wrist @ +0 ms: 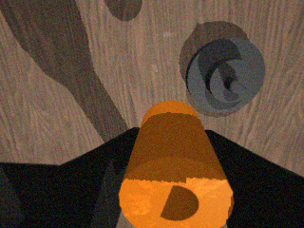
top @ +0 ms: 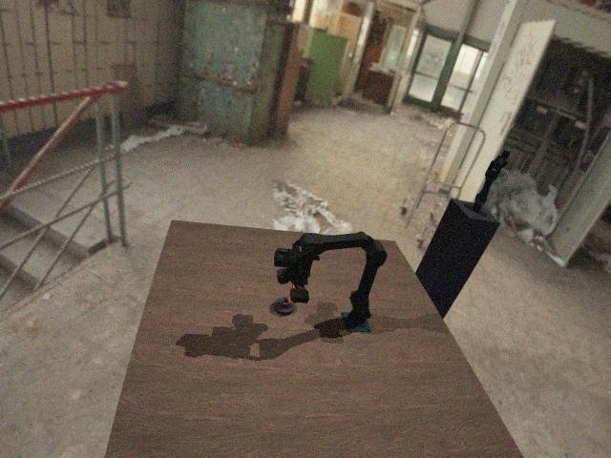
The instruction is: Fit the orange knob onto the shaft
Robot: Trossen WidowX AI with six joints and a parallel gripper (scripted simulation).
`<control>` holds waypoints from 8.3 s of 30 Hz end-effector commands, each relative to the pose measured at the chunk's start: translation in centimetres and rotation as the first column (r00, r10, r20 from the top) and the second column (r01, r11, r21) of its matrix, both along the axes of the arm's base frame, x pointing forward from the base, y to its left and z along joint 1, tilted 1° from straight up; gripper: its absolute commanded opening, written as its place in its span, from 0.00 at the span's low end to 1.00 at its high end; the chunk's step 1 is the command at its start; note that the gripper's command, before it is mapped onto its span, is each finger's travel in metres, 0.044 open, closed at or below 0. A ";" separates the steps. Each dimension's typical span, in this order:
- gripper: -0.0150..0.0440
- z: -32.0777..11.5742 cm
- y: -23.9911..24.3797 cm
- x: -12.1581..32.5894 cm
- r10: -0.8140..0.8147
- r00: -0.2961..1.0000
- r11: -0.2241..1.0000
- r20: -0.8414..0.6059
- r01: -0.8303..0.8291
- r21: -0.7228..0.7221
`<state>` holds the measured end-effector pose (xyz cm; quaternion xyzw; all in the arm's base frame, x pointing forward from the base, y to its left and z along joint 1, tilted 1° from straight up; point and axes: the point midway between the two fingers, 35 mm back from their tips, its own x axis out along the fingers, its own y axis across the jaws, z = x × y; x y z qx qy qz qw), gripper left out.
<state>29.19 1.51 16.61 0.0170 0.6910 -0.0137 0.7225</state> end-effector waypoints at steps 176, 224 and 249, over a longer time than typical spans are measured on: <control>0.25 -5.3 -6.4 1.8 0.613 0.790 0.790 -0.011 -0.613 -0.029; 0.25 -5.3 -6.4 1.9 0.764 0.646 0.645 -0.017 -0.764 -0.036; 0.25 -5.3 -6.4 1.9 0.881 0.473 0.472 -0.024 -0.881 -0.041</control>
